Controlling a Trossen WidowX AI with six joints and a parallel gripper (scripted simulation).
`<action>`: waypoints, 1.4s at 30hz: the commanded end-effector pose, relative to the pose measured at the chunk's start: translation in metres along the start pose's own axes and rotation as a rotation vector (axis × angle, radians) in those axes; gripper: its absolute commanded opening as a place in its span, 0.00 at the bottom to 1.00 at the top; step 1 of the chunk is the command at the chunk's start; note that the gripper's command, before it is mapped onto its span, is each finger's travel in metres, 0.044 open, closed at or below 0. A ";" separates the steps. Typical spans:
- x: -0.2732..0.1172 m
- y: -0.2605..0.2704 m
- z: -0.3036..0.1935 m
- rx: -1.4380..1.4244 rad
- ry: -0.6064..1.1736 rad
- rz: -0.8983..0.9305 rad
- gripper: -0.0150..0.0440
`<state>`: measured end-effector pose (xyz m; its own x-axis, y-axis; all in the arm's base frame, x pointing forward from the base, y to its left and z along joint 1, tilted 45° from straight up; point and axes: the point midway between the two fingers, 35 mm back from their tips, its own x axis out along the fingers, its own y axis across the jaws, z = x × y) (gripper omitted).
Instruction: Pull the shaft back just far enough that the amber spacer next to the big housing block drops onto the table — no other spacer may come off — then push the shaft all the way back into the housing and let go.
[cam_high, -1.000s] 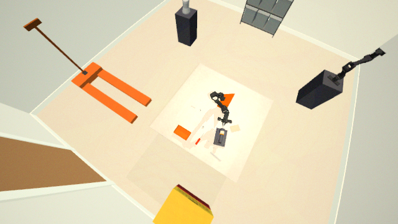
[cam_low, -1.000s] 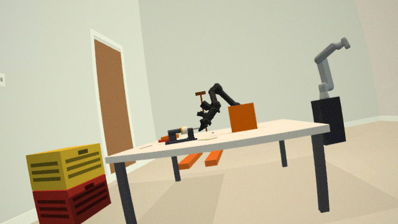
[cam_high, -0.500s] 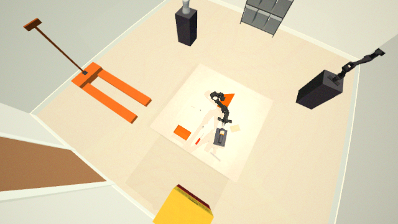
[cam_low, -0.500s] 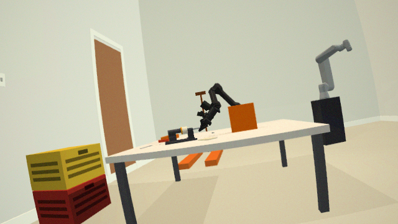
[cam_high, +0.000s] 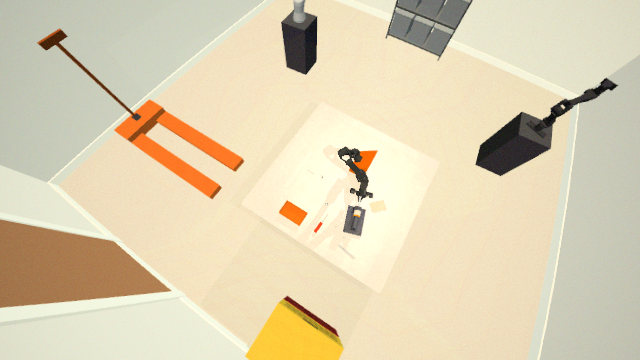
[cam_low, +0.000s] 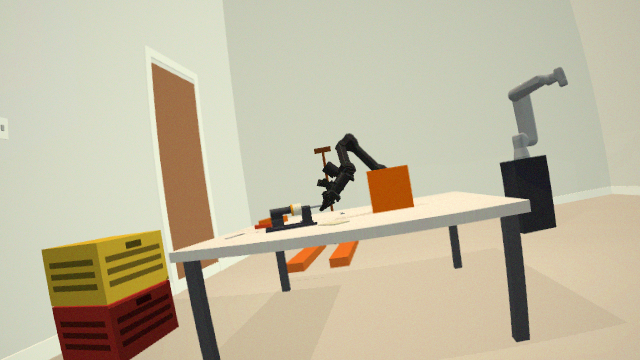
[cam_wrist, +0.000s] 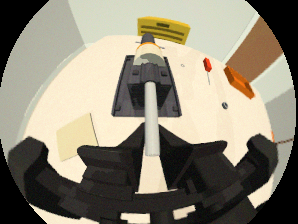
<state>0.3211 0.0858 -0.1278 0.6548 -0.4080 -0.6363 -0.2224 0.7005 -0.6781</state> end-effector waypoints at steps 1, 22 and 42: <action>-0.001 0.000 -0.002 0.002 0.001 -0.002 0.25; -0.003 0.000 -0.003 0.002 0.001 -0.002 0.25; -0.004 0.000 -0.004 0.002 0.002 -0.002 0.25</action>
<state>0.3173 0.0856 -0.1270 0.6554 -0.4073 -0.6361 -0.2221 0.7010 -0.6777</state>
